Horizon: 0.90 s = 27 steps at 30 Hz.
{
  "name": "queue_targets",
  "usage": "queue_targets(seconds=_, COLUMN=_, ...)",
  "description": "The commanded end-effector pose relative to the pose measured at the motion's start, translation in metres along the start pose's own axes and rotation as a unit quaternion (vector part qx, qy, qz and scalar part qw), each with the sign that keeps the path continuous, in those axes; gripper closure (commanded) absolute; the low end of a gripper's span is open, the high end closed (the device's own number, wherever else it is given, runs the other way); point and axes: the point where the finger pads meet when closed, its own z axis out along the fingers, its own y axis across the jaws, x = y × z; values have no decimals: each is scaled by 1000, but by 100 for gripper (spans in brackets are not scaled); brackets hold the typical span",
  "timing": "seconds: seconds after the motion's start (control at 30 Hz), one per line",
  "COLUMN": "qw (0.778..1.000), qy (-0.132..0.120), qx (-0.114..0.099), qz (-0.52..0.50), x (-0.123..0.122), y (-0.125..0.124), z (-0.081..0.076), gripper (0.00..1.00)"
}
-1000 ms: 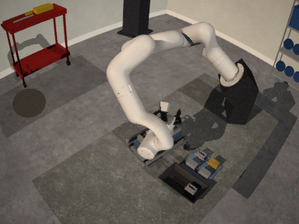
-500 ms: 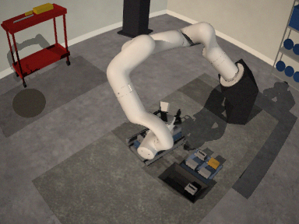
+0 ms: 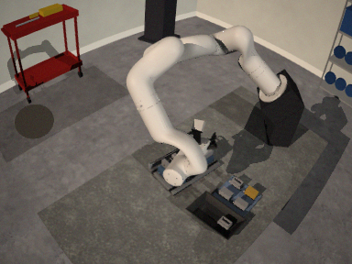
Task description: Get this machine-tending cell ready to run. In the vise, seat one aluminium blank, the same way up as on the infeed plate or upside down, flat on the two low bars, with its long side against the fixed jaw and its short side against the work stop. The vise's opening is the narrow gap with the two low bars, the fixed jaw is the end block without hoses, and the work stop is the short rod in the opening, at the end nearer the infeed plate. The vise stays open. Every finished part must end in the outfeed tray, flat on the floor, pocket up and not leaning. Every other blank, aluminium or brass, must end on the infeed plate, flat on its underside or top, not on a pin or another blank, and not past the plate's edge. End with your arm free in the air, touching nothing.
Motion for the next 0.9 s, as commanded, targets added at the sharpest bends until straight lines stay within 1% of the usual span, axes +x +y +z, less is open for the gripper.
queue_targets(seconds=0.0, qw=996, qy=-80, qx=-12, qz=23, x=-5, y=25, z=-11, gripper=0)
queue_targets(seconds=0.03, qw=995, qy=-93, qx=-14, qz=27, x=-6, y=29, z=-13, gripper=0)
queue_targets(seconds=0.1, qw=995, qy=-93, qx=-14, qz=27, x=-6, y=29, z=-13, gripper=0)
queue_targets(seconds=0.13, qw=991, qy=-125, qx=-19, qz=35, x=-8, y=40, z=-17, gripper=0)
queue_targets(seconds=0.17, qw=989, qy=-141, qx=-21, qz=40, x=-9, y=45, z=-19, gripper=0)
queue_targets(seconds=0.23, qw=985, qy=-162, qx=-25, qz=46, x=-11, y=52, z=-22, gripper=0)
queue_targets(seconds=0.37, qw=975, qy=-212, qx=-32, qz=60, x=-14, y=68, z=-29, gripper=0)
queue_targets(seconds=0.6, qw=950, qy=-297, qx=-45, qz=83, x=-20, y=97, z=-41, gripper=0)
queue_targets(seconds=0.67, qw=950, qy=-297, qx=-45, qz=83, x=-20, y=97, z=-41, gripper=0)
queue_targets(seconds=0.7, qw=938, qy=-331, qx=-50, qz=93, x=-23, y=108, z=-46, gripper=0)
queue_targets(seconds=0.87, qw=916, qy=-382, qx=-55, qz=110, x=-27, y=125, z=-52, gripper=0)
